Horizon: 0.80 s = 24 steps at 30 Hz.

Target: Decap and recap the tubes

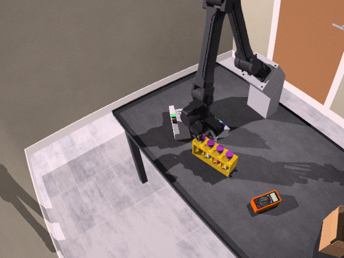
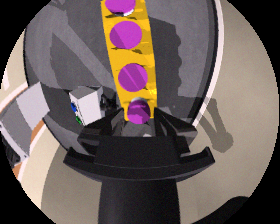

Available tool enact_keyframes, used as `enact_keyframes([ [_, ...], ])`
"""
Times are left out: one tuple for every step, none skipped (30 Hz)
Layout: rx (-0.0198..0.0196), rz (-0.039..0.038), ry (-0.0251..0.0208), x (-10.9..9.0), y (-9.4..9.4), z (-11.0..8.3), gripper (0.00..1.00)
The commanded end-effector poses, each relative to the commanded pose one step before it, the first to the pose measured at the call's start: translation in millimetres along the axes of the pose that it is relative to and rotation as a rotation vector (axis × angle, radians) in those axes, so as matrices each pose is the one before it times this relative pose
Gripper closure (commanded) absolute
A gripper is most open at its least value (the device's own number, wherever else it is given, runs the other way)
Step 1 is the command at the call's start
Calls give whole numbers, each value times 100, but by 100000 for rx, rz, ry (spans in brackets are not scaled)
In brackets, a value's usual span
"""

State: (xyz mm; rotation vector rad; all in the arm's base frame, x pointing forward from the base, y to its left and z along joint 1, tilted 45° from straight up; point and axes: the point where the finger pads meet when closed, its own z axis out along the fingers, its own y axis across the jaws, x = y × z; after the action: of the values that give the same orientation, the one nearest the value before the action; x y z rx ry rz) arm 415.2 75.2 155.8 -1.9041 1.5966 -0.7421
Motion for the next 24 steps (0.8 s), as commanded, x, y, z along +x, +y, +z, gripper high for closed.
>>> enact_keyframes([
  [1945,-18541,-806,-155,-180,-480,51],
  [6,-4,-4,-5,1,16,51],
  [9,-5,-5,-6,0,16,51],
  [8,1,1,-2,1,15,51],
  [-11,13,13,7,6,17,51],
  [-489,1104,290,141,-372,161,51],
  [0,0,0,0,0,0,51],
  [0,0,0,0,0,0,100],
  [0,0,0,0,0,0,100],
  [0,0,0,0,0,0,100],
  [0,0,0,0,0,0,100],
  [0,0,0,0,0,0,100],
  [0,0,0,0,0,0,100],
  [0,0,0,0,0,0,100],
  [0,0,0,0,0,0,100],
  [0,0,0,0,0,0,100],
  [0,0,0,0,0,0,100],
  [0,0,0,0,0,0,100],
  [0,0,0,0,0,0,100],
  [0,0,0,0,0,0,100],
  [0,0,0,0,0,0,100],
  [0,0,0,0,0,0,100],
  [276,6137,-274,-108,427,-118,100],
  [-18,5015,15,9,7,21,100],
])
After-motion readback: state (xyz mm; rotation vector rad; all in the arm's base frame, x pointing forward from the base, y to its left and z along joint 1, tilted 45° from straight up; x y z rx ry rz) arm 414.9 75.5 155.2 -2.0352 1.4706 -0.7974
